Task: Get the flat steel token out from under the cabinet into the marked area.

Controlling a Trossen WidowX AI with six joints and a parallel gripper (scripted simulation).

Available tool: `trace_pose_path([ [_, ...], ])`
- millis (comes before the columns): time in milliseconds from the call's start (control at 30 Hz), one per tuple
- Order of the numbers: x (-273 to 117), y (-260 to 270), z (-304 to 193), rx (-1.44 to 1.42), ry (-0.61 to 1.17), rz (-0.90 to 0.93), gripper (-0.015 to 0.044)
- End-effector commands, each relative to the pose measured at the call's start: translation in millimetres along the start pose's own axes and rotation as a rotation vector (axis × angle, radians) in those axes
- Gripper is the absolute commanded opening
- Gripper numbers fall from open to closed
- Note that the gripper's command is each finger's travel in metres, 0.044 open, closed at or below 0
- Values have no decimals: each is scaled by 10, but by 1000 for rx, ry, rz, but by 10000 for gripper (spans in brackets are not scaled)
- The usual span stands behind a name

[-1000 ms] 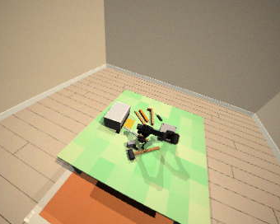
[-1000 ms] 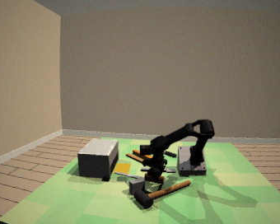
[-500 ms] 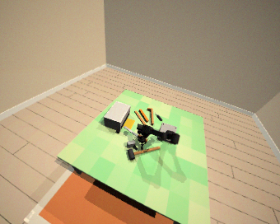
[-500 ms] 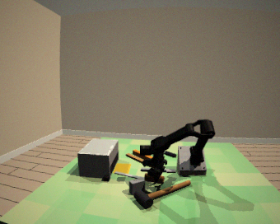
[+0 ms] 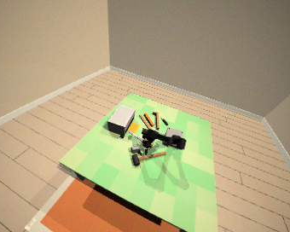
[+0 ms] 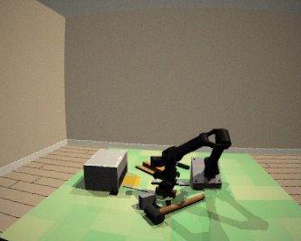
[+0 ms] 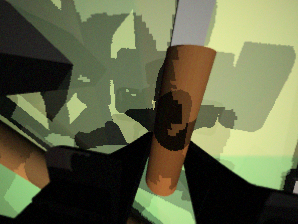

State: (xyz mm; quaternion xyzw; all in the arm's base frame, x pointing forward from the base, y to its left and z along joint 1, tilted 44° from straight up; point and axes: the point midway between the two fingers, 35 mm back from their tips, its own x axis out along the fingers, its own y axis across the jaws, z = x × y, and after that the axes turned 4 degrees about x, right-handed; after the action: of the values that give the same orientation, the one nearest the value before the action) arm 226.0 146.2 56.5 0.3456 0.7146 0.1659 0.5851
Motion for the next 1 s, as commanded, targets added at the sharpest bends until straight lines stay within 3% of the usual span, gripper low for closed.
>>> trace_pose_path([
  [0,-1,3,9,0,1,0,0],
  [967,-2,11,333,14,2,-1,0],
])
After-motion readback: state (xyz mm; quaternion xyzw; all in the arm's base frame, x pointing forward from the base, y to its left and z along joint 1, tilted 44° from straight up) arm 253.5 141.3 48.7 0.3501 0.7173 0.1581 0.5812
